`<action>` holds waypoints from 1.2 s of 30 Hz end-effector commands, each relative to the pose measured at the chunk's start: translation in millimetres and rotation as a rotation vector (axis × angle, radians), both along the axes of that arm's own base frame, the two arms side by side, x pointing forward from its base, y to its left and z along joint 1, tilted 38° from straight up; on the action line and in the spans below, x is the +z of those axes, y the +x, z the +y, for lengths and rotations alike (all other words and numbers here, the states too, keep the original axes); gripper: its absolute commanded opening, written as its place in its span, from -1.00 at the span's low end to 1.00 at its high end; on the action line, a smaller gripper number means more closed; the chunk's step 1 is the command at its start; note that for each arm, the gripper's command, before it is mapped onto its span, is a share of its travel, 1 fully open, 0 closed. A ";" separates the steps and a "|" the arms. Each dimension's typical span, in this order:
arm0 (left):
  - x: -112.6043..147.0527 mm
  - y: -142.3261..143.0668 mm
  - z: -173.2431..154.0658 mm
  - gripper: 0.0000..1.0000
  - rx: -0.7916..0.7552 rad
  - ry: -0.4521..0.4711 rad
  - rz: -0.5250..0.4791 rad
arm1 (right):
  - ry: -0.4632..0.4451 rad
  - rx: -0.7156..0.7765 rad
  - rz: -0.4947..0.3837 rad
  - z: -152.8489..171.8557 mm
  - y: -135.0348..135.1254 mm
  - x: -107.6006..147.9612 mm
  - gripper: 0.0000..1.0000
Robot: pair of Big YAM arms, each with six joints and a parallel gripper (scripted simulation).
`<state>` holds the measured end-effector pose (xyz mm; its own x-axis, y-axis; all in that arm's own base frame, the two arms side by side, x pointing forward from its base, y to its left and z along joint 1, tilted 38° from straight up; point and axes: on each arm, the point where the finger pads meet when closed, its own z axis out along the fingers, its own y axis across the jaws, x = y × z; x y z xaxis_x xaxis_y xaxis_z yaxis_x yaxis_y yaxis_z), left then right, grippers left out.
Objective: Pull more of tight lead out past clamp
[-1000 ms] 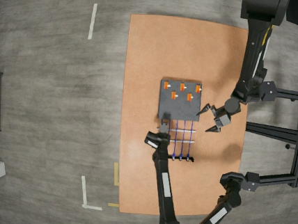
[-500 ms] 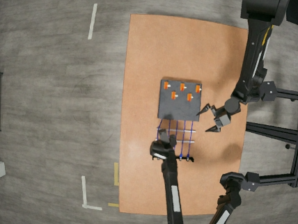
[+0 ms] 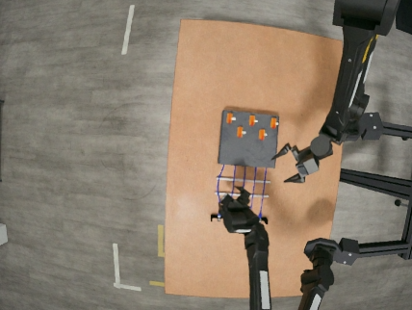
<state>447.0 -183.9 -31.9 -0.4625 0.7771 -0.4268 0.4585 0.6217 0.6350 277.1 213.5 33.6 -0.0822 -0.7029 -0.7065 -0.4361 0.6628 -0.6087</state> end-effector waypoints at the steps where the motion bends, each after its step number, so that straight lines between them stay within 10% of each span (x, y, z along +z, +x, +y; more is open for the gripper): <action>1: 14.9 -4.7 -23.6 1.00 0.052 -0.137 -0.106 | 0.006 0.012 -0.015 4.8 1.0 4.3 1.00; 15: 20.8 -3.8 -27.4 1.00 0.039 -0.130 -0.132 | 0.006 0.012 -0.015 4.8 1.0 4.3 1.00; 16: 18.6 -4.7 -25.3 0.77 0.035 -0.112 -0.121 | 0.013 0.015 -0.031 9.4 4.3 9.0 1.00; 23: -4.8 3.1 -1.9 -0.36 -0.048 0.086 -0.001 | -0.034 0.018 0.009 3.5 5.4 5.3 1.00; 36: -76.6 7.8 37.1 -0.36 -0.335 0.583 0.427 | -0.089 0.070 0.085 2.9 -1.6 3.1 1.00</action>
<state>447.5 -153.6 -98.7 -0.3089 0.9450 0.1074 0.7740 0.1841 0.6058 267.9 210.3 30.2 -0.0931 -0.7666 -0.6354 -0.5348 0.5768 -0.6175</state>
